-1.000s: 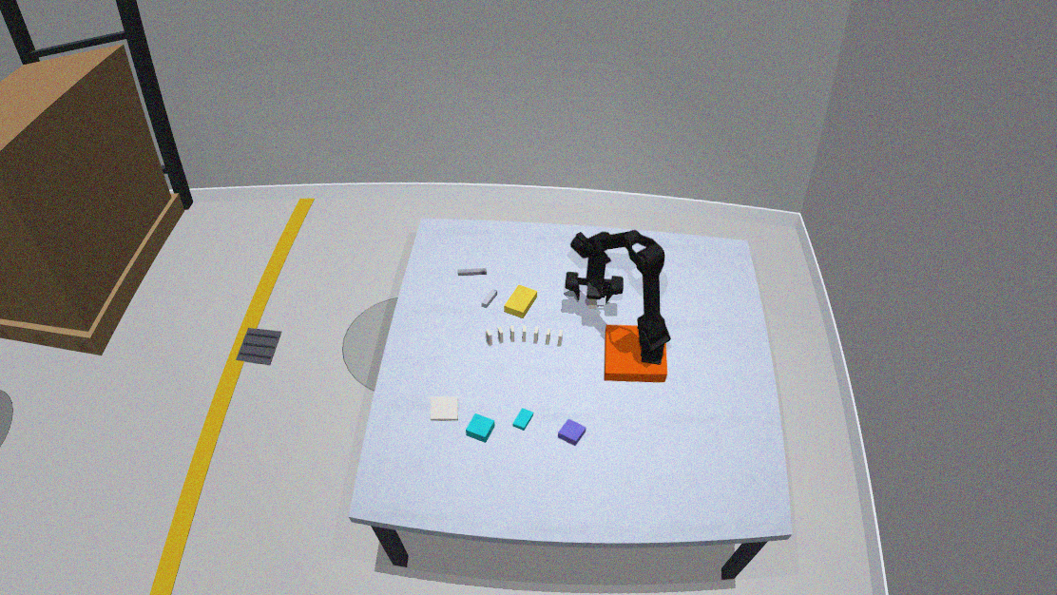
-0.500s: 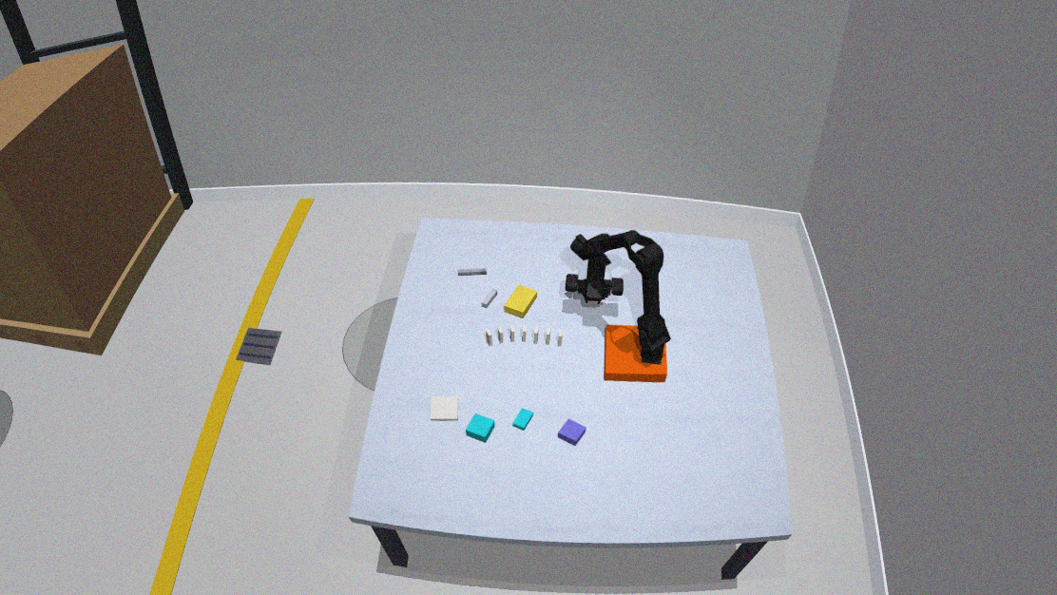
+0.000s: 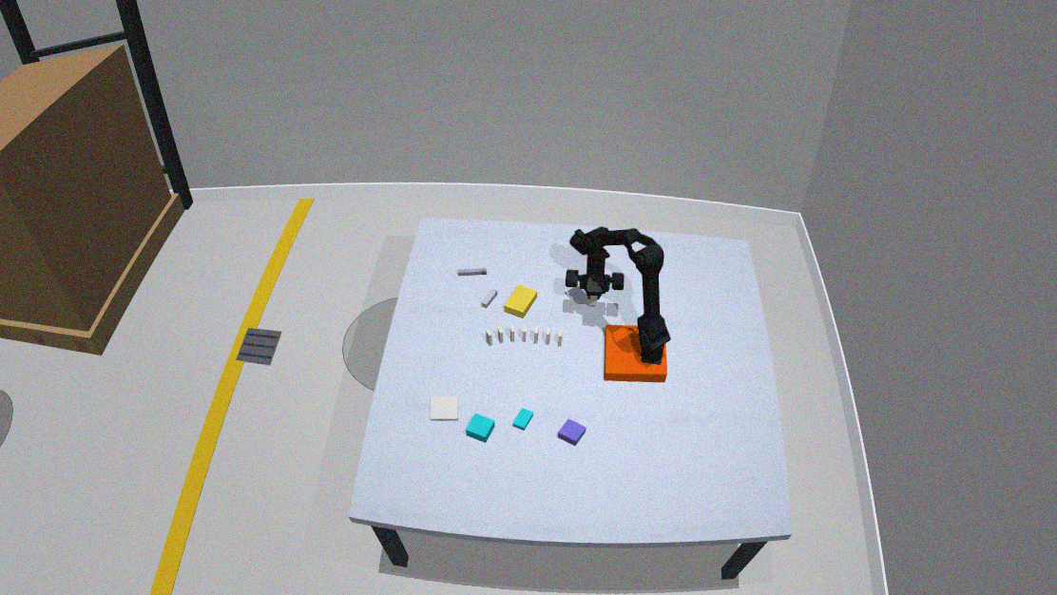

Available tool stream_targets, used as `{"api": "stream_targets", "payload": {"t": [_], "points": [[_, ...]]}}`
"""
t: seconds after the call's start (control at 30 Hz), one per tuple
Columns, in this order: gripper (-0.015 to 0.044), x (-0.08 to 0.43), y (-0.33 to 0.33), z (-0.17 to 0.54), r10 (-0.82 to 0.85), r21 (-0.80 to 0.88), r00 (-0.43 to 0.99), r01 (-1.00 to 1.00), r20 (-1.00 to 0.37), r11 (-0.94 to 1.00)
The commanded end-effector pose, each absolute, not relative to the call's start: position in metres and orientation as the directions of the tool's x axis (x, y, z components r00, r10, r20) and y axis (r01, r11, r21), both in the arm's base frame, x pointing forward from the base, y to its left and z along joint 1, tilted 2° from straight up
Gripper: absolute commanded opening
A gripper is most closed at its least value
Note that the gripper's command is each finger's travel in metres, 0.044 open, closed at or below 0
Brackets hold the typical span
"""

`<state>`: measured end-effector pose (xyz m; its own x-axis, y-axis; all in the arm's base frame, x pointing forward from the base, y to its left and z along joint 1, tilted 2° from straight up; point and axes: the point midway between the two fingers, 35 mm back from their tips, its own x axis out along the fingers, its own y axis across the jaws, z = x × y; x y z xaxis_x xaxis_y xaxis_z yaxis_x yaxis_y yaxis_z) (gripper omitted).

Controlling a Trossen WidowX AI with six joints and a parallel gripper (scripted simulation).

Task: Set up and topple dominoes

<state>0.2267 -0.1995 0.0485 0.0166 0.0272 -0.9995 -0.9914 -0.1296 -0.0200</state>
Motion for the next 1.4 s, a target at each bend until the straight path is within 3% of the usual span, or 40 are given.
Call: {"api": "stream_targets", "payload": {"t": [0.0,0.13,0.33,0.57,0.93,1.23,1.37], "points": [[0.0107,0.231,-0.205,0.107,-0.002,-0.045,0.046,-0.99,-0.999,-0.133],[0.0107,0.223,-0.2,0.159,0.0,-0.046,0.046,-0.99,-0.999,-0.133],[0.0107,0.223,-0.198,0.161,0.0,-0.046,0.046,-0.992,-0.999,-0.121],[0.0107,0.245,-0.151,0.162,0.003,-0.043,0.046,-0.947,-0.999,0.32],[0.0107,0.261,-0.068,0.163,0.009,-0.013,0.047,-0.449,-0.999,0.893],[0.0107,0.259,-0.028,0.163,0.012,0.008,0.047,-0.087,-0.999,0.996],[0.0107,0.259,-0.027,0.163,0.012,0.008,0.047,-0.078,-0.999,0.997]]}}
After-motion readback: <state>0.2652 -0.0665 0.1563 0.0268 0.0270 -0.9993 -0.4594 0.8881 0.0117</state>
